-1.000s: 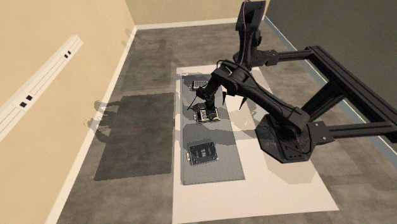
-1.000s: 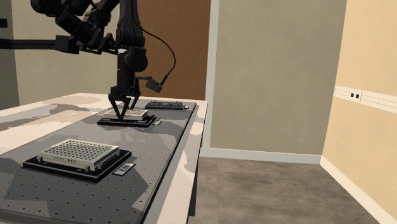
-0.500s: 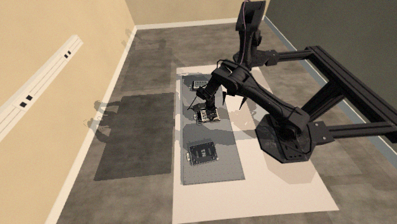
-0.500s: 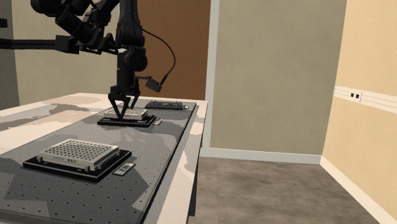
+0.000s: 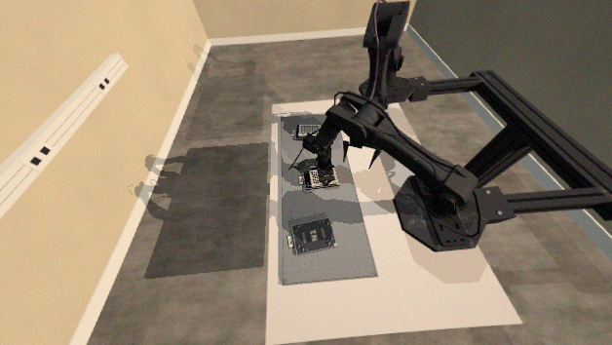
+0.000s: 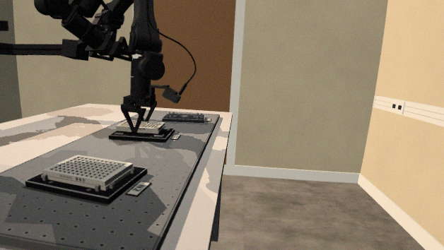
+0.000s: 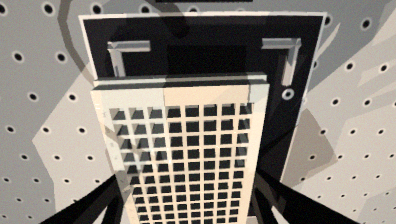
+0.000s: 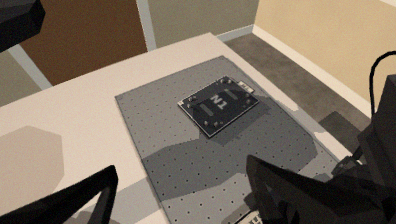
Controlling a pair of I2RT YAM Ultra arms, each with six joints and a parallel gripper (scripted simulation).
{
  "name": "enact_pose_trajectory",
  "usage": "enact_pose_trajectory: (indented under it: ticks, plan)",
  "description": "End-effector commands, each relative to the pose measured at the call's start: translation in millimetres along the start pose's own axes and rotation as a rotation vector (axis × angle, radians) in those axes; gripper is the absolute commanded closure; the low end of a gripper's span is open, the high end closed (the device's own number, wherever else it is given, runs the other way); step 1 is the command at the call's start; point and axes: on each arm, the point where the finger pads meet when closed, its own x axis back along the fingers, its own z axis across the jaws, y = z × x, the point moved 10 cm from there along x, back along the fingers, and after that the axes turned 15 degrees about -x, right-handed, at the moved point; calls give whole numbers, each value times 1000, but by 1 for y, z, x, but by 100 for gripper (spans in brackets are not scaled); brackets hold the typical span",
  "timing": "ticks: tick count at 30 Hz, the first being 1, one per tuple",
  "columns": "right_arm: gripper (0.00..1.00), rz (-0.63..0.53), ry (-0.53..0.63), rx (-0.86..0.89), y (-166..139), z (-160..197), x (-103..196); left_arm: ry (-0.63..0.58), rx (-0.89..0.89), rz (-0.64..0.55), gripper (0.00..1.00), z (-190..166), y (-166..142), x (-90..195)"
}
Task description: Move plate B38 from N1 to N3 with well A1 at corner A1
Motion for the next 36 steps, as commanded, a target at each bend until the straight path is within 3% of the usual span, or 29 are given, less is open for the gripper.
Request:
enact_pose_trajectory:
  ticks: [1, 31, 36]
  plan:
    - [0, -20, 13, 8, 7, 3, 4, -20, -4, -41, 18, -11, 12, 23]
    - [0, -20, 13, 8, 7, 3, 4, -25, -8, -58, 18, -17, 21, 32]
    - [0, -20, 13, 8, 7, 3, 4, -20, -2, -32, 18, -10, 15, 20]
